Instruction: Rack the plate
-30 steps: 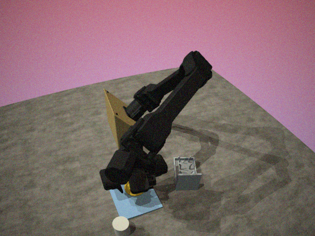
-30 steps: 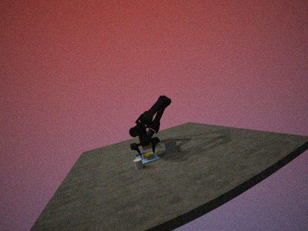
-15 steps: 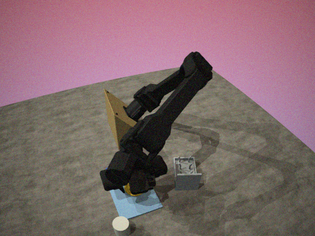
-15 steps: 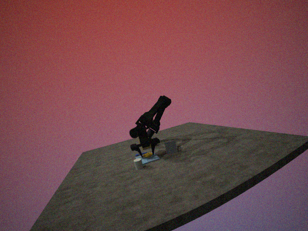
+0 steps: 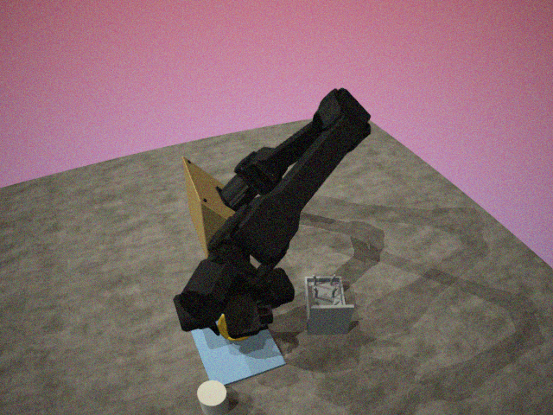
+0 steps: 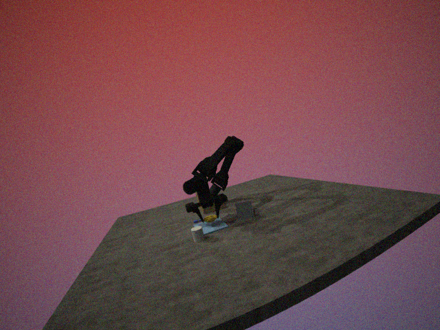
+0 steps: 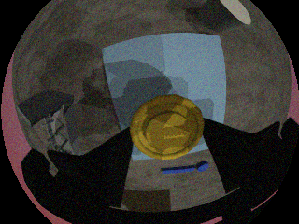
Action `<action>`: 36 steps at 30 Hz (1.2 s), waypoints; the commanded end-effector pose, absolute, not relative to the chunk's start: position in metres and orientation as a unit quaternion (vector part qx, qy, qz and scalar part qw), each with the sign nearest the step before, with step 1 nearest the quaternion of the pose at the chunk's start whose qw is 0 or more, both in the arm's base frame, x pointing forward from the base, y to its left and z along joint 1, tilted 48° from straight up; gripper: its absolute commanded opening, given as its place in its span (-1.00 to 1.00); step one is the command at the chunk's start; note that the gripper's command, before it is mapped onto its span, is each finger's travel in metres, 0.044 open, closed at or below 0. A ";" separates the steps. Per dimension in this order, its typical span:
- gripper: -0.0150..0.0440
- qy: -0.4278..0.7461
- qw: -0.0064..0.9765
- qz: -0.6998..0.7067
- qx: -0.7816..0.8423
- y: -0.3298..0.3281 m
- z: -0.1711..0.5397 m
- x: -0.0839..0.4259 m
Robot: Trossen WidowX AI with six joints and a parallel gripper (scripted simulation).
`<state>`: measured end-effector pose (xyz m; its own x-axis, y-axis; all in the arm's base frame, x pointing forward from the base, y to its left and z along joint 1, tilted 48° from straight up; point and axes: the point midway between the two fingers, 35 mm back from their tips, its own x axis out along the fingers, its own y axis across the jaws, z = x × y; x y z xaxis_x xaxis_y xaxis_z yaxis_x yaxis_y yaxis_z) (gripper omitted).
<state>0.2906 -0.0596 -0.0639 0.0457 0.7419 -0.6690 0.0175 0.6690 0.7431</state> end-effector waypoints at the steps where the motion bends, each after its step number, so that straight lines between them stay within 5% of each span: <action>1: -0.39 0.631 0.664 0.271 0.296 -0.078 -0.053 0.294; 36: -0.49 0.662 0.631 0.210 0.345 -0.144 0.036 0.283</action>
